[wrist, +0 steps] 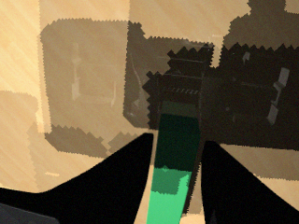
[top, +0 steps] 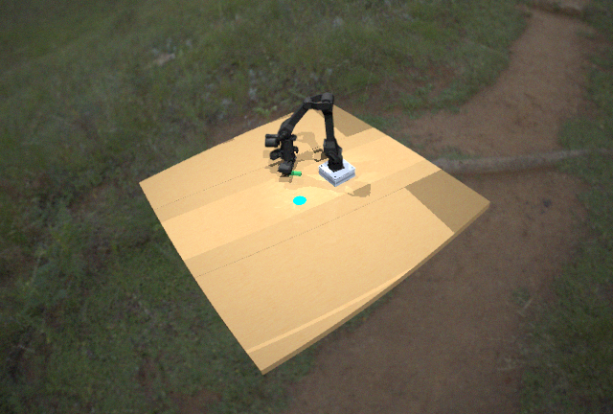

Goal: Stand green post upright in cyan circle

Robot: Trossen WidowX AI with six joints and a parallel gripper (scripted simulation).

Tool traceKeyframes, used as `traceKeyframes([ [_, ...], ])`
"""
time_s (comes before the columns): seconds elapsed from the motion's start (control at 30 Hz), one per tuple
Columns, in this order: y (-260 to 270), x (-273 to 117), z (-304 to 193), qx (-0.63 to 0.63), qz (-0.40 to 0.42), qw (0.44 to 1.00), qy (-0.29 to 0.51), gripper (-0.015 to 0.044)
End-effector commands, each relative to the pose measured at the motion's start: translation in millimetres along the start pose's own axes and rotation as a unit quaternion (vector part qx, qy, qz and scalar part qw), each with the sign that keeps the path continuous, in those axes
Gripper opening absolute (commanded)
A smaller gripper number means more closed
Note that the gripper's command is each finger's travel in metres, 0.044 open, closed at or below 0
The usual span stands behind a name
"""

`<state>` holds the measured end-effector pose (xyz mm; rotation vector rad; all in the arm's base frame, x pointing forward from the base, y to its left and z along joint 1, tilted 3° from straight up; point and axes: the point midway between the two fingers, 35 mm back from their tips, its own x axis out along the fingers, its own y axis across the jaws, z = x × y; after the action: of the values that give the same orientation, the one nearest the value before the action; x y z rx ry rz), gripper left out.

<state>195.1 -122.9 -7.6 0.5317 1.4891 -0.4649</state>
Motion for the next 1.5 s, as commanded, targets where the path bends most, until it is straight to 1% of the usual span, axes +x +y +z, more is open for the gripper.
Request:
traceKeyframes([
  [0.0,1,2,-2,0.003,0.003,1.0,0.002,0.0023],
  [0.2,1,-3,0,0.003,0.003,1.0,0.002,0.0023],
  [0.83,1,-59,7,0.003,0.002,1.0,0.001,0.0023],
  [1.47,0,-116,-1,0.003,0.002,1.0,0.001,0.0023],
])
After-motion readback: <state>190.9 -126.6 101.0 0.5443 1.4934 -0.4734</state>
